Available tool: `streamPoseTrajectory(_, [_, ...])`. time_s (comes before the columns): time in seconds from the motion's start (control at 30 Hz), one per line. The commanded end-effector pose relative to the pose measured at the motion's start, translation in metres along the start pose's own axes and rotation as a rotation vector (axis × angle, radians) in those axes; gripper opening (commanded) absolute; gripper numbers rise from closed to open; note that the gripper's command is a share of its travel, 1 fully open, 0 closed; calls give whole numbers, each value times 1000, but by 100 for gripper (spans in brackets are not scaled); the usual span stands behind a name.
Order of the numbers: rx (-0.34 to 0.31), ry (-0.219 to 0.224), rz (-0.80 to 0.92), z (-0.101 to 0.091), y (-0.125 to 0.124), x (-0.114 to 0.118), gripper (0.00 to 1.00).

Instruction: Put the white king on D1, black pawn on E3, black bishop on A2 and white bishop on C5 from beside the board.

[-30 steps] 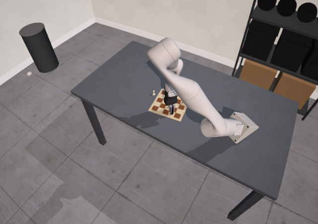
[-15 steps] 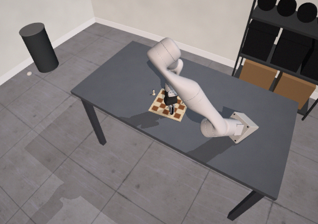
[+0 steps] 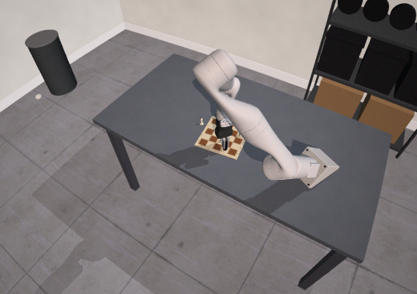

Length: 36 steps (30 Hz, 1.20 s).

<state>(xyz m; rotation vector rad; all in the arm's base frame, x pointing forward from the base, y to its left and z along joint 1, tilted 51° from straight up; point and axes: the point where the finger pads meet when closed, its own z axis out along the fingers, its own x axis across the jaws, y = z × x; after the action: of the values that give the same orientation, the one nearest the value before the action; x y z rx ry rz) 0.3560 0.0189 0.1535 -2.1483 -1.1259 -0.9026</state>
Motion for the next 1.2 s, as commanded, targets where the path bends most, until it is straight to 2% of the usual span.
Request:
streamPoseTrajectory(0.0, [-2,1,-5,2,0,1,0])
streamPoseTrajectory(1.17, [-2,1,-5,5,0,1,0])
